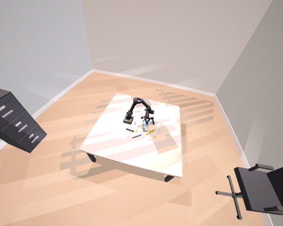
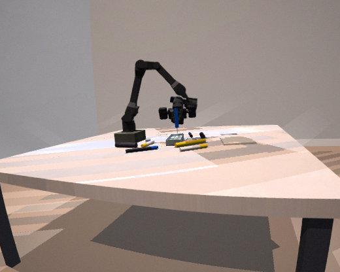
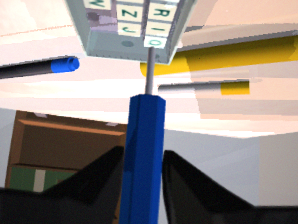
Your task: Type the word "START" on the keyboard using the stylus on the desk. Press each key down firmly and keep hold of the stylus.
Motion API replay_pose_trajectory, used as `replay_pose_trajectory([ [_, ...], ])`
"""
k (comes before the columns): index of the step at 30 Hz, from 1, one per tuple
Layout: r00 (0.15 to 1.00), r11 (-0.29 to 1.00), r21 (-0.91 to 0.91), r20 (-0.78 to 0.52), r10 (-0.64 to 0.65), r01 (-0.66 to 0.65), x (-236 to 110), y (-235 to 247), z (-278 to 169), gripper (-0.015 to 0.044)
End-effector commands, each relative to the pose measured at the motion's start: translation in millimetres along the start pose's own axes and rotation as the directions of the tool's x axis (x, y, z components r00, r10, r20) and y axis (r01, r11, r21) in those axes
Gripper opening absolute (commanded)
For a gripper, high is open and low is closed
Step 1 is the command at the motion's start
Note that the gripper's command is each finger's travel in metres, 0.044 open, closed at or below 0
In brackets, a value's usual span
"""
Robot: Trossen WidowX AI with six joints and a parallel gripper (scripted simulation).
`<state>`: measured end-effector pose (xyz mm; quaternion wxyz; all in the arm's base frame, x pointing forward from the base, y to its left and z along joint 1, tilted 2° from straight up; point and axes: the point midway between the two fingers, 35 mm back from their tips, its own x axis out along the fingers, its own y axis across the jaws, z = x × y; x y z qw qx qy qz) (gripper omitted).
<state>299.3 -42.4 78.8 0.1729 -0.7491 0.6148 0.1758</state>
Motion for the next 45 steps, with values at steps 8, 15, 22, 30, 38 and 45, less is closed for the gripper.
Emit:
replay_pose_trajectory([
  [8, 1.000, 1.000, -0.001, 0.005, 0.004, -0.004, -44.5, 12.8, 23.0, 0.0000],
  [15, 1.000, 1.000, 0.000, -0.004, 0.005, -0.005, -54.5, 17.2, 27.0, 0.0000],
  [22, 1.000, 1.000, -0.001, 0.000, 0.004, -0.004, -45.1, 17.0, 43.9, 0.0000],
  [30, 1.000, 1.000, -0.001, 0.000, 0.004, -0.004, -44.7, 17.0, 46.6, 0.0079],
  [38, 1.000, 1.000, -0.001, 0.000, 0.004, -0.004, -44.1, 17.0, 48.1, 0.0081],
  [45, 1.000, 1.000, -0.001, 0.000, 0.004, -0.004, -42.5, 17.0, 50.7, 0.0081],
])
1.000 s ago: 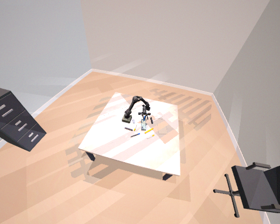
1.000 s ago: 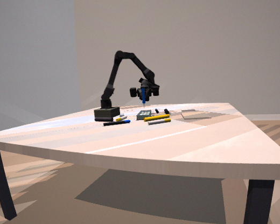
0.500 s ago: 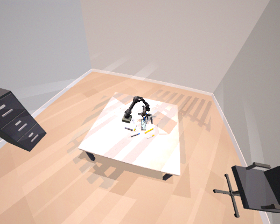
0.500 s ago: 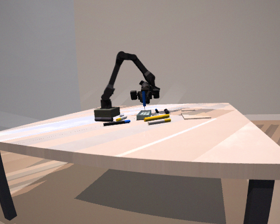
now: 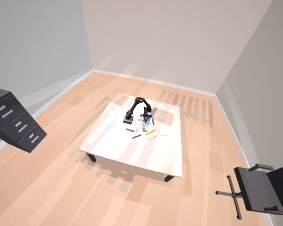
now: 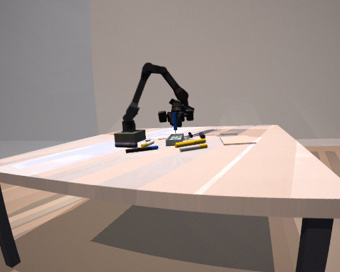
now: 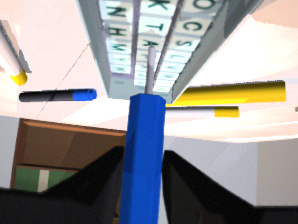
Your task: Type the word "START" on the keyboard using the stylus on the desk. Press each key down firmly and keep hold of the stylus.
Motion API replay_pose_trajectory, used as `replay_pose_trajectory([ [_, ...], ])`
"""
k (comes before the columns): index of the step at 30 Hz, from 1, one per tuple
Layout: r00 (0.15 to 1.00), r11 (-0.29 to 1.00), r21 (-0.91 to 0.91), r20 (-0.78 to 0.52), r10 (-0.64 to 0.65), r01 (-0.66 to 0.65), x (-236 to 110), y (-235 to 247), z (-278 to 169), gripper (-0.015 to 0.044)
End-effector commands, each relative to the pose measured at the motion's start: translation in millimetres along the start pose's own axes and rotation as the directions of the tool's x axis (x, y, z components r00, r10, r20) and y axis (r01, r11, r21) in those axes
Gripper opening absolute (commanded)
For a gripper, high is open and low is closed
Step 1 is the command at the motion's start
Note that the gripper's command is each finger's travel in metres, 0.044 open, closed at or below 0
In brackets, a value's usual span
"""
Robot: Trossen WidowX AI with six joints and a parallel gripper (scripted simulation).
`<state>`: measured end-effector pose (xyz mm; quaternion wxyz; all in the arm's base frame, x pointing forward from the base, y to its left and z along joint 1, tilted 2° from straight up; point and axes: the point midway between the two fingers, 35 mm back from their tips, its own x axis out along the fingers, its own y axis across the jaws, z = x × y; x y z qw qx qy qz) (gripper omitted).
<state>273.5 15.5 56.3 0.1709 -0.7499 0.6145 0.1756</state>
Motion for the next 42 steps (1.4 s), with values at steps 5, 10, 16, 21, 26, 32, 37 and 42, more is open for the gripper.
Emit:
replay_pose_trajectory([
  [5, 1.000, 1.000, 0.002, 0.003, 0.004, -0.005, 2.3, 1.5, 3.9, 0.0081],
  [10, 1.000, 1.000, 0.002, 0.003, 0.005, -0.005, 3.5, 1.5, 6.0, 0.0081],
  [16, 1.000, 1.000, 0.002, 0.003, 0.005, -0.005, 3.9, 1.5, 6.6, 0.0081],
  [21, 1.000, 1.000, 0.002, 0.003, 0.005, -0.005, 4.8, 1.5, 8.2, 0.0081],
  [26, 1.000, 1.000, 0.002, 0.003, 0.005, -0.005, 6.0, 1.5, 10.4, 0.0081],
  [32, 1.000, 1.000, 0.002, 0.003, 0.005, -0.005, 7.2, 1.5, 12.5, 0.0081],
  [37, 1.000, 1.000, 0.002, 0.003, 0.005, -0.005, 8.2, 1.5, 14.2, 0.0081],
  [42, 1.000, 1.000, 0.002, 0.003, 0.005, -0.005, 7.5, 1.5, 13.0, 0.0081],
])
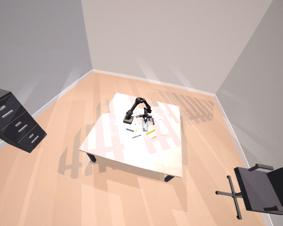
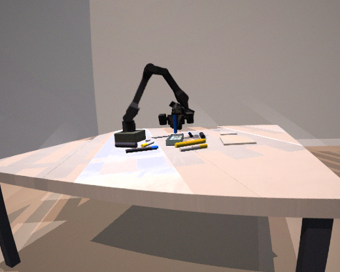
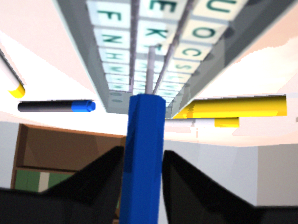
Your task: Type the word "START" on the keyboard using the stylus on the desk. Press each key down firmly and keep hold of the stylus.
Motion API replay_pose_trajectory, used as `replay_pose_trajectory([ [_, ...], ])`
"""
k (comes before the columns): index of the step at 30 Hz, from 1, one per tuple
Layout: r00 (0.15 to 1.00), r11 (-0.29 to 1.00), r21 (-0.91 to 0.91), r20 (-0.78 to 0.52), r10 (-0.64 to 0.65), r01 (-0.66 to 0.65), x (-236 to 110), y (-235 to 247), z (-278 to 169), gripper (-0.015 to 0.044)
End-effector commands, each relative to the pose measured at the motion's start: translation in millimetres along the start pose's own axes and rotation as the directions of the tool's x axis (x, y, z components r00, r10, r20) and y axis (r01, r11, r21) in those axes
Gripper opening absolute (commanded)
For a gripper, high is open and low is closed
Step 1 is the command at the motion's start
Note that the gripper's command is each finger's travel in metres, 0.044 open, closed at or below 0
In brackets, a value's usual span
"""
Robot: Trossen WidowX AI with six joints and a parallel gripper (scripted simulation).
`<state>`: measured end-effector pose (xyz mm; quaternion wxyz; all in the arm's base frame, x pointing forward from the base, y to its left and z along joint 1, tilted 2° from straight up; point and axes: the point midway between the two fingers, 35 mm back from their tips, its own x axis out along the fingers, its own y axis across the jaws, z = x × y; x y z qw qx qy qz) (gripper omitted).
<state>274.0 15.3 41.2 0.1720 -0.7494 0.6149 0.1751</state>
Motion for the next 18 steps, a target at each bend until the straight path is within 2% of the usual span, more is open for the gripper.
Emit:
replay_pose_trajectory([
  [1, 1.000, 1.000, 0.000, 0.002, 0.004, -0.004, 0.1, 1.3, -0.2, 0.0081],
  [18, 1.000, 1.000, 0.000, 0.002, 0.004, -0.004, -18.2, 1.1, -32.0, 0.0081],
])
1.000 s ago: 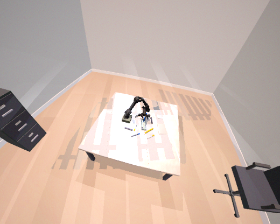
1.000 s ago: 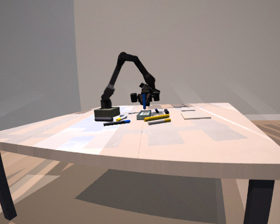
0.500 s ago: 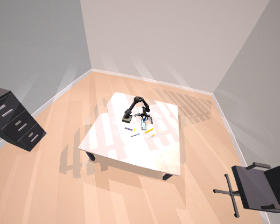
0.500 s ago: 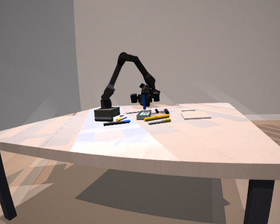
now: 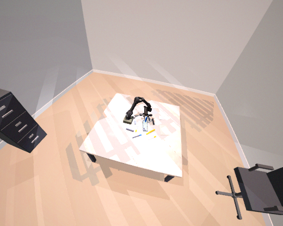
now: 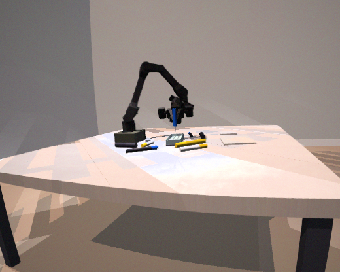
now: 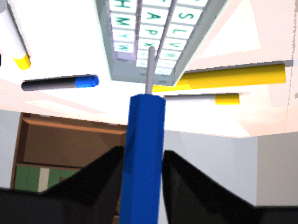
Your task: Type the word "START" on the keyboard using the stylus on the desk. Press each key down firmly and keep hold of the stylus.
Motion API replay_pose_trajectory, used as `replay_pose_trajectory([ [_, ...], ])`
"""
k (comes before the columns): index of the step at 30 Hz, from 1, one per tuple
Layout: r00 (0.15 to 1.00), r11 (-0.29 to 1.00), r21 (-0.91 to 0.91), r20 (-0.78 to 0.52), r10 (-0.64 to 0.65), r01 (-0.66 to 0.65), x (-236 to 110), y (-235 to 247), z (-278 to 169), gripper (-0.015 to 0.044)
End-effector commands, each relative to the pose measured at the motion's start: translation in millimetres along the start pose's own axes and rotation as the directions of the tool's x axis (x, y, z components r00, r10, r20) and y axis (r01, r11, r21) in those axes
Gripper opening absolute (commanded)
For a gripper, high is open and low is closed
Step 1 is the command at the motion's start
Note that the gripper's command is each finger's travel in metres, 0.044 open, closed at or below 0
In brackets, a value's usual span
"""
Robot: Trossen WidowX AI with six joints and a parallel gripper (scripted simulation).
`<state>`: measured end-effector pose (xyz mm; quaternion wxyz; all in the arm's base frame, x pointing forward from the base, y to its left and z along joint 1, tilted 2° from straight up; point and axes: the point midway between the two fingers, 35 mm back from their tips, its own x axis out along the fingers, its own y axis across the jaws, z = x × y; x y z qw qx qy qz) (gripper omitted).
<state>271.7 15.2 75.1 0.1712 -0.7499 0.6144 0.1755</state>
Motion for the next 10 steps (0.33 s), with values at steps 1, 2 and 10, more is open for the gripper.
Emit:
replay_pose_trajectory([
  [1, 1.000, 1.000, 0.000, 0.000, 0.000, 0.000, 0.0, 0.0, 0.0, 0.0084],
  [2, 1.000, 1.000, 0.000, 0.000, 0.000, 0.000, 0.0, 0.0, 0.0, 0.0081],
  [10, 1.000, 1.000, 0.000, 0.000, 0.000, 0.000, 0.0, 0.0, 0.0, 0.0081],
])
